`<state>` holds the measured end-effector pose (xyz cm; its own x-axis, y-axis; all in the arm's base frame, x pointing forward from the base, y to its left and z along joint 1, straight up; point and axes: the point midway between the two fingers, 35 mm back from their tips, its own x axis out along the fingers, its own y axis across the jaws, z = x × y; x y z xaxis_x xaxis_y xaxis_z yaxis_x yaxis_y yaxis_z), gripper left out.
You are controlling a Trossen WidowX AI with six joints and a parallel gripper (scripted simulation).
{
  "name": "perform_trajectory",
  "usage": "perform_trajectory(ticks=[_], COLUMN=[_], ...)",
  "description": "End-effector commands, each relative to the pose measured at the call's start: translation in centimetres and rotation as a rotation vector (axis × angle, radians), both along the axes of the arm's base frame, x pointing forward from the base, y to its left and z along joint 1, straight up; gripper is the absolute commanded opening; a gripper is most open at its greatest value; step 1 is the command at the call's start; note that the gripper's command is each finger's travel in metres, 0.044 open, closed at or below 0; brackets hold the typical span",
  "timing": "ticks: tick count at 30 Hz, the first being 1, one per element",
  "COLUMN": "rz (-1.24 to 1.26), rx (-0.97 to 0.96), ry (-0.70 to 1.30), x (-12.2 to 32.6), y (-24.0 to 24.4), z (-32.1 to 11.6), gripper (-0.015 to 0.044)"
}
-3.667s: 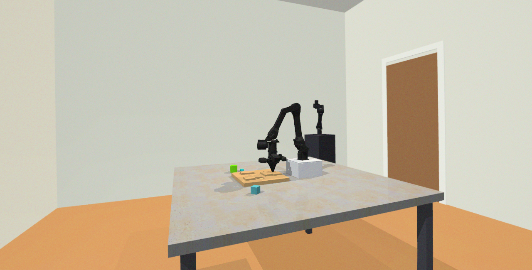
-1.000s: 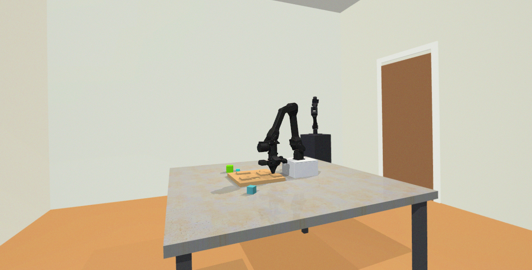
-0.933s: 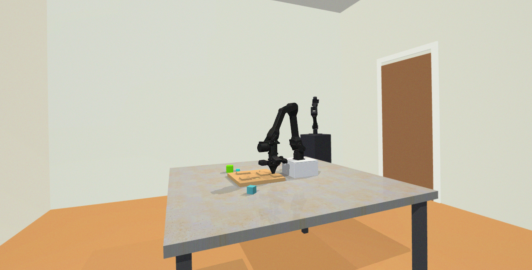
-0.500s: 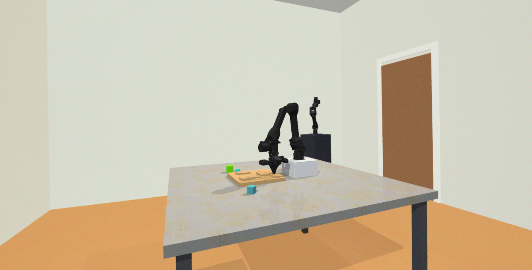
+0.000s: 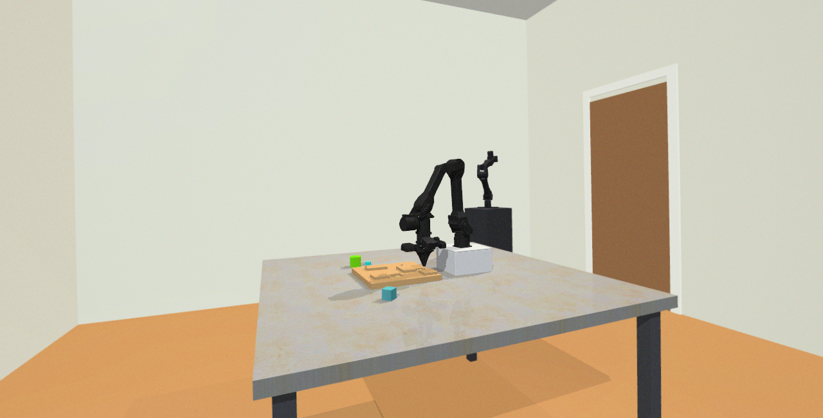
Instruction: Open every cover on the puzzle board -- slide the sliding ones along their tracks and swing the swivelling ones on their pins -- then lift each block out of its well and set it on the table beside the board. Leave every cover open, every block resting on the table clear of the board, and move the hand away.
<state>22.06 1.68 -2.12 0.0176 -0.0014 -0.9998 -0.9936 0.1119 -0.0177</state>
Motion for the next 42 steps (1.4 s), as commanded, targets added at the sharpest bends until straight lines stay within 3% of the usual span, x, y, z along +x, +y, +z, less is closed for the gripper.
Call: perform_trajectory(ticks=[1, 20, 37, 42], rz=[-0.003, 0.000, -0.003, -0.003], rx=[0.003, 0.000, -0.001, -0.001], ry=[-0.002, 0.000, -0.009, -0.009], x=[0.1, 0.0, 8.4, 8.7], y=[0.1, 0.3, -4.2, -4.4], z=[0.6, 2.5, 4.1, 4.1], gripper=[0.0000, 0.0000, 0.0000, 0.0000])
